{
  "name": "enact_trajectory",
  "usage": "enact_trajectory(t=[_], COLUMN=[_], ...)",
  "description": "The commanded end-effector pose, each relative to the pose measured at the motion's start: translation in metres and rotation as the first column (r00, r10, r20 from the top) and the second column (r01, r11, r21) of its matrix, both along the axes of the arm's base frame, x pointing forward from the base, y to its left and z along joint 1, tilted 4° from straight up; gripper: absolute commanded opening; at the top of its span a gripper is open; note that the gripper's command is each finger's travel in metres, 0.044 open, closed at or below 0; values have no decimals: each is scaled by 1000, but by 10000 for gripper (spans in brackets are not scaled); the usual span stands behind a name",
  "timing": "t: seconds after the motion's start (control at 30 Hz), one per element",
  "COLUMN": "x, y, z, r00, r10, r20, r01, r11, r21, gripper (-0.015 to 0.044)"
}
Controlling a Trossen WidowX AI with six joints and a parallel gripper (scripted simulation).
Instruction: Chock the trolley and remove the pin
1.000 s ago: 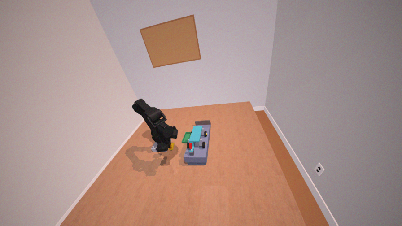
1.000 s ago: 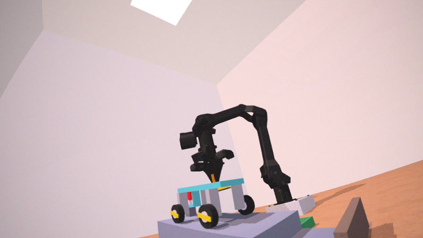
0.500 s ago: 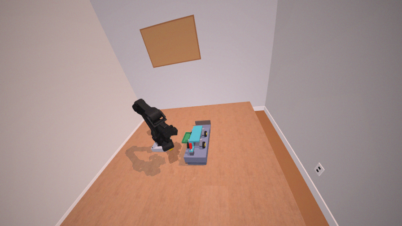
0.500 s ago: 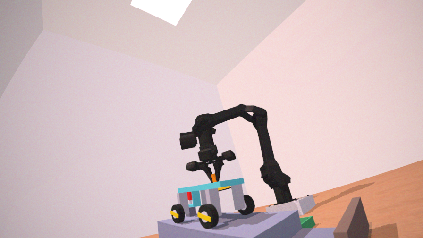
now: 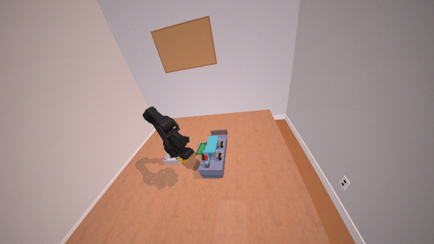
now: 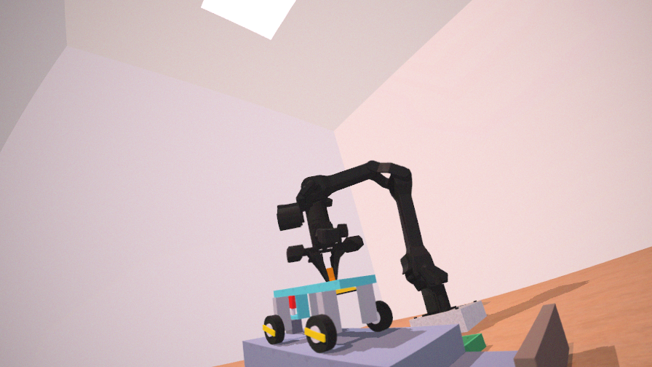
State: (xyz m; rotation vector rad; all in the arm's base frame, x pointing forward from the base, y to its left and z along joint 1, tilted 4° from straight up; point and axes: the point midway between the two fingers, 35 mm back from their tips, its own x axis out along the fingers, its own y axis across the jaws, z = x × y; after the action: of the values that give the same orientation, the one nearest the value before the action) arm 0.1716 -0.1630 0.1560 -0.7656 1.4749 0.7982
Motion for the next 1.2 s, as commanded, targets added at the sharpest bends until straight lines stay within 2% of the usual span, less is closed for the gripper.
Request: enact_trajectory(t=[0.0,0.27,0.6,1.17], x=[0,0,2,22], y=[0,0,5,63], z=[1,1,0,-5], r00=[987,915,907,884], r10=[162,405,422,467], r20=[-1,0,1,5], r01=[-162,-404,-422,-467], r11=[987,914,907,884], r21=[4,17,18,24], gripper=[0,0,0,0])
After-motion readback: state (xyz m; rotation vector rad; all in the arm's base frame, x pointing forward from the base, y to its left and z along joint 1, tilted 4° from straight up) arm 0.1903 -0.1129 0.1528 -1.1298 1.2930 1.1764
